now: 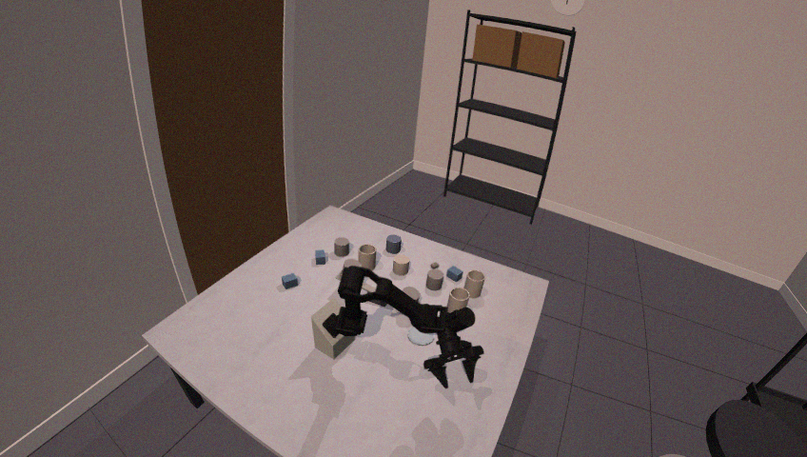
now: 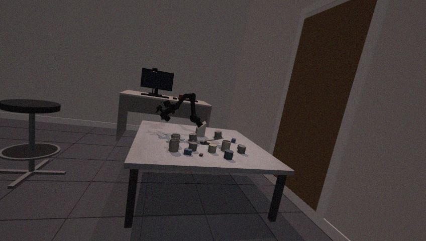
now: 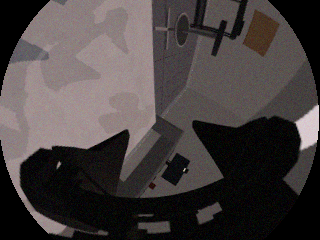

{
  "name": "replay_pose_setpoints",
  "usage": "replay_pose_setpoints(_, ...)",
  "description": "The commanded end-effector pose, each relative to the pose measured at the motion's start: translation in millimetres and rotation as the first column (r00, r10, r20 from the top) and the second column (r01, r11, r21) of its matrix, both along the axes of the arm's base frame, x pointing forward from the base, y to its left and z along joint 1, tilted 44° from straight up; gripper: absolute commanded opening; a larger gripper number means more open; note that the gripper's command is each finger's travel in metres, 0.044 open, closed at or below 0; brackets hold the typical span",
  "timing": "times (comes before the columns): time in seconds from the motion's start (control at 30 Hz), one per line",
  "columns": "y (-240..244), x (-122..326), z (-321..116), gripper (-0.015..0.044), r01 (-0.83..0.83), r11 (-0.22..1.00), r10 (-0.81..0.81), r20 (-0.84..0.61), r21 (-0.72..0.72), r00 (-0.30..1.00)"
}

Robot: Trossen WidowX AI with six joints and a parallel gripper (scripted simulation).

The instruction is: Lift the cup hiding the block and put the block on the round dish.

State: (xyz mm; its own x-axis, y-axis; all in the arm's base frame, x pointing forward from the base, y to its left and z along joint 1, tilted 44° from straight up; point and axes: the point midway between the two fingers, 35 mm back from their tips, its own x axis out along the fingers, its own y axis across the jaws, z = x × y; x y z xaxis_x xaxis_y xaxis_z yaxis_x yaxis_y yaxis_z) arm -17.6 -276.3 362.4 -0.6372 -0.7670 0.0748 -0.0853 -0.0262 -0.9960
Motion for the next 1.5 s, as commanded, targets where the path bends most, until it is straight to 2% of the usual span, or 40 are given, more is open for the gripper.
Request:
replay_pose_setpoints(0.0,-8,40,-16,0.0440,-0.147,0.989,0.146,0.042,0.016,0.988)
replay_pose_setpoints(0.43,11,157,-70,0.0440,-0.514,0.857,0.493,0.239,0.035,0.837)
replay_pose_setpoints(0.87,90,254,-132,0.0440,-0.785,0.616,0.682,0.453,0.067,0.574)
replay_pose_setpoints(1.17,171,290,-174,0.0440,-0.899,0.427,0.705,0.585,0.101,0.401)
replay_pose_setpoints(1.47,257,290,-213,0.0440,-0.959,0.246,0.673,0.686,0.143,0.275)
